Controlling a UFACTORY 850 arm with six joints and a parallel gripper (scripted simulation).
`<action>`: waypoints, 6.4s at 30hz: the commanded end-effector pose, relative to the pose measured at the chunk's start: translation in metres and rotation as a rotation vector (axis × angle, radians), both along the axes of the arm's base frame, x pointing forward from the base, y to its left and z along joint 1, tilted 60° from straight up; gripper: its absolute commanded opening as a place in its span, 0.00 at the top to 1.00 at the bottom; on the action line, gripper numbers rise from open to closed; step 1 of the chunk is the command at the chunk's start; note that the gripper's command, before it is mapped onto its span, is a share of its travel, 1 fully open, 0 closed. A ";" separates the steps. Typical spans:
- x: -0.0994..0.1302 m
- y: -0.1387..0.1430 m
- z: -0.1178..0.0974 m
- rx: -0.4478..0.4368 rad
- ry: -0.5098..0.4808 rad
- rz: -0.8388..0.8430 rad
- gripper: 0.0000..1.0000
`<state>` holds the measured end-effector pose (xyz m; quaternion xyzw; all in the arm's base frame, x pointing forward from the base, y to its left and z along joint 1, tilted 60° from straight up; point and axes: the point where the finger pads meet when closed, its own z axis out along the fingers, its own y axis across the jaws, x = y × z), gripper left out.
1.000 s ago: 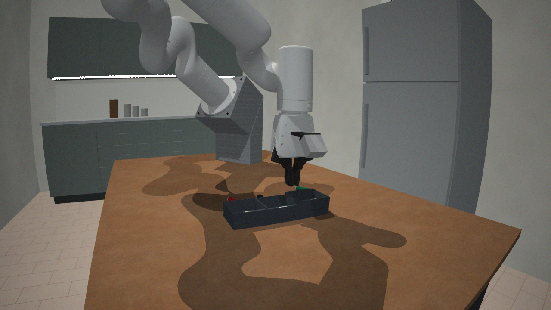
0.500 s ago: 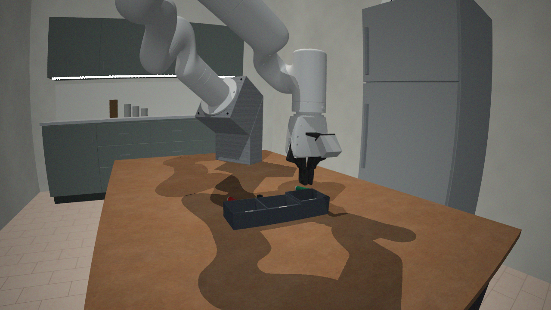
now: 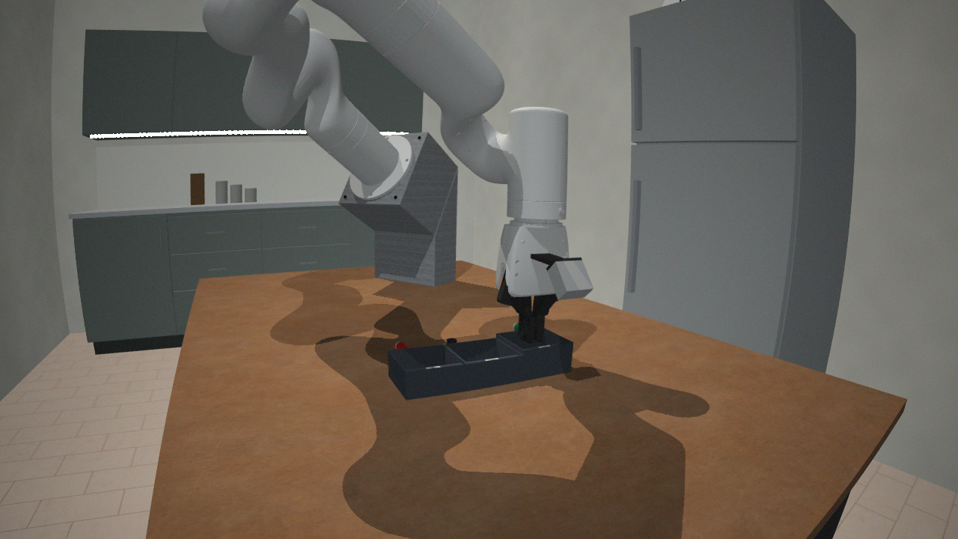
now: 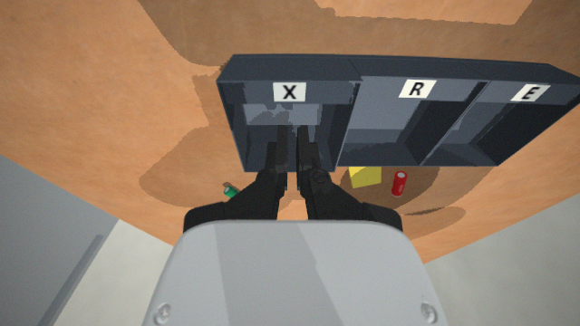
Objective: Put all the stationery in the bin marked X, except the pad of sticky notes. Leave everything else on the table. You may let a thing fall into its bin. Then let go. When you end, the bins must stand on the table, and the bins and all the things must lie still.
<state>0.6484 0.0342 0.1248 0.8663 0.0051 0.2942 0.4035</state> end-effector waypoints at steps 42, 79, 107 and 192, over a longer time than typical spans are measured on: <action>0.013 -0.017 -0.012 0.000 -0.001 0.001 0.93; -0.002 0.004 0.003 0.000 -0.001 0.001 0.93; -0.073 0.100 0.072 0.001 -0.001 0.001 0.93; -0.069 -0.026 -0.002 0.013 -0.018 -0.011 0.71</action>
